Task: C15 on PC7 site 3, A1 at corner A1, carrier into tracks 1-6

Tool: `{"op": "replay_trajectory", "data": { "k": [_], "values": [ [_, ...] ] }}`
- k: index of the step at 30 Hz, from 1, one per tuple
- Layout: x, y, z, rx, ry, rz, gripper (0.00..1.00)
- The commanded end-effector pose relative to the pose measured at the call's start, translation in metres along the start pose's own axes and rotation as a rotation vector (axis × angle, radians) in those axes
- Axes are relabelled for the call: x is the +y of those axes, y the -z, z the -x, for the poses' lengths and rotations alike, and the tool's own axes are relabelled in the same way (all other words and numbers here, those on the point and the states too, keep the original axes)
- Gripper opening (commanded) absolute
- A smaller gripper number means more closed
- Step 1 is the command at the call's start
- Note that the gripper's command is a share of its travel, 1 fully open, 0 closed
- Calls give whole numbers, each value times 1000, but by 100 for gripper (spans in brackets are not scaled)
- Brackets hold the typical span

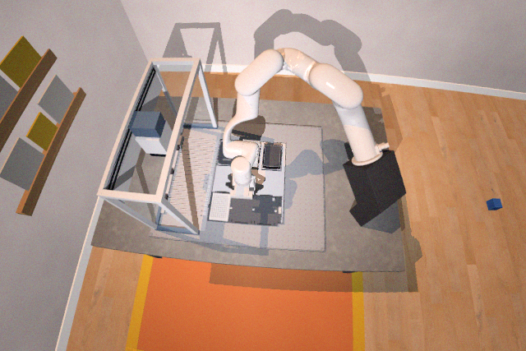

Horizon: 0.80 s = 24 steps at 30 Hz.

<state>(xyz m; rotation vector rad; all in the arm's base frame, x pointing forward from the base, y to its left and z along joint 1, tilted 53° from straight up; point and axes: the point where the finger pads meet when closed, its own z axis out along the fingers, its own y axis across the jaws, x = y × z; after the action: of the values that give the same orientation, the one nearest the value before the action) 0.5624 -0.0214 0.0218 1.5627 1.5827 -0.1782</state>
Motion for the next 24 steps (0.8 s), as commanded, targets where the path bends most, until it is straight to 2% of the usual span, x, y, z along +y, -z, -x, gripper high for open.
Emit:
{"op": "replay_trajectory", "data": {
  "k": [1,12,24],
  "values": [
    [1,1,3,1,0,2,100],
    [1,1,5,1,0,2,100],
    [1,18,5,1,-1,2,100]
  ]
}}
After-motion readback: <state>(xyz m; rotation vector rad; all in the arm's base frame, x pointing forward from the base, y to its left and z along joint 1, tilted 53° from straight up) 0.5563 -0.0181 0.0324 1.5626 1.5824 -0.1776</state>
